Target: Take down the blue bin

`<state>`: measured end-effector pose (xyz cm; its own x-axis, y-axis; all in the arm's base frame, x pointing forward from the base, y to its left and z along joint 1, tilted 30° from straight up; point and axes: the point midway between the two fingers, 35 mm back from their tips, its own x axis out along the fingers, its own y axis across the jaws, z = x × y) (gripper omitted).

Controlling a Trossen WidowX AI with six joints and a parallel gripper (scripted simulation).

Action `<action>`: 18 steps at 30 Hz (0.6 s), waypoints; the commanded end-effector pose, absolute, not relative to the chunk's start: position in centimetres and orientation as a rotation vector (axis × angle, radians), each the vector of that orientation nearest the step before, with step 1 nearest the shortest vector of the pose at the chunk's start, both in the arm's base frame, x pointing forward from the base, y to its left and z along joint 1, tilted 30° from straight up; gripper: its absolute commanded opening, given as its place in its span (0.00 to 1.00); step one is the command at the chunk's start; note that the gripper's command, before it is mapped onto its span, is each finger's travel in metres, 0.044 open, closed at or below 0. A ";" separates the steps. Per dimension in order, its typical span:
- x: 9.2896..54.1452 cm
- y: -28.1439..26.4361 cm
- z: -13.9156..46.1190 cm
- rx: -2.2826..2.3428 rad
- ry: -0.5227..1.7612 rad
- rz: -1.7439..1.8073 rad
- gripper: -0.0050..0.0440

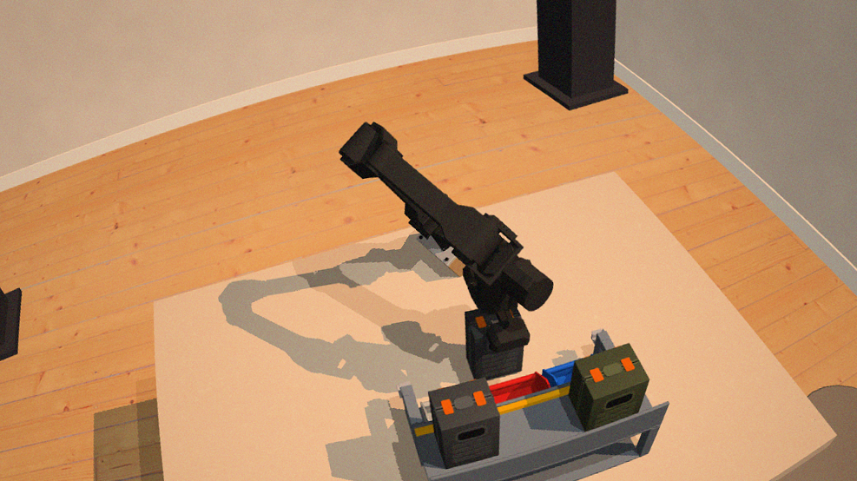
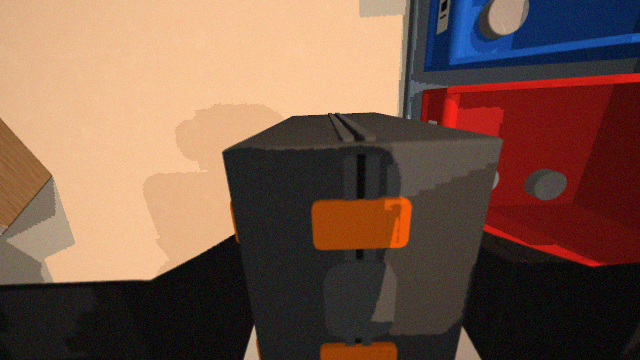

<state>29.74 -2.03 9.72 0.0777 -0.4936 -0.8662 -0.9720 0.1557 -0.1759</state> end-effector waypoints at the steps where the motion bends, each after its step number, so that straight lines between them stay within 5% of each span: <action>1: 29.9 -1.8 10.8 -1.478 1.504 0.667 0.10; 18: 28.5 -5.1 12.5 -1.479 1.506 0.666 0.10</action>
<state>28.35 -5.21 11.38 0.0771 -0.4937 -0.8662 -0.9731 0.1520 -0.1732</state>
